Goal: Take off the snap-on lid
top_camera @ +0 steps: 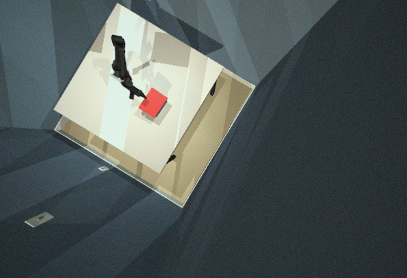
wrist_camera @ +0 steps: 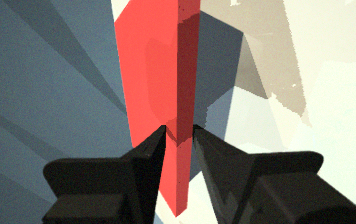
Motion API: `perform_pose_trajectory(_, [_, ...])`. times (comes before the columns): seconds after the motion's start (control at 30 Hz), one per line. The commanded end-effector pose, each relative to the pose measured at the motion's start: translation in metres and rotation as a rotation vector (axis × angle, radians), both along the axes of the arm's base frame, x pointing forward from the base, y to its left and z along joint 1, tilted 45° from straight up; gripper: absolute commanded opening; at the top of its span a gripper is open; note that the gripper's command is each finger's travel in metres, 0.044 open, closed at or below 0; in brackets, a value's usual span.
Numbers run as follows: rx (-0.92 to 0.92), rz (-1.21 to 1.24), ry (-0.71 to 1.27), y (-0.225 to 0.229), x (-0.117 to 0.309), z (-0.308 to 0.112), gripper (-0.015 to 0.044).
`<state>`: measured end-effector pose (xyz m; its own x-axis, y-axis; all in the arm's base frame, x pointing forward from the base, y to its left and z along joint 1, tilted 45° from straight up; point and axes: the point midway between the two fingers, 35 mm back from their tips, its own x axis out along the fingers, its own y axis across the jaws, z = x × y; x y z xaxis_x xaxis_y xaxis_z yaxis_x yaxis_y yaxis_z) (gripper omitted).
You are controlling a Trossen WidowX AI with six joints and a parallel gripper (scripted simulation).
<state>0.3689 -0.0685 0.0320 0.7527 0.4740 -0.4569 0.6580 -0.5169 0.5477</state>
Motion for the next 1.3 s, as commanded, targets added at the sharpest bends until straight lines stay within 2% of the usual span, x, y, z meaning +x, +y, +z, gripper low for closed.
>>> perform_pose_trajectory(0.0, [-0.002,-0.001,-0.004,-0.005,0.001,0.005,0.0000])
perform_pose_trajectory(1.27, [-0.003,-0.001,-0.005,-0.039,0.020,0.040,0.0000])
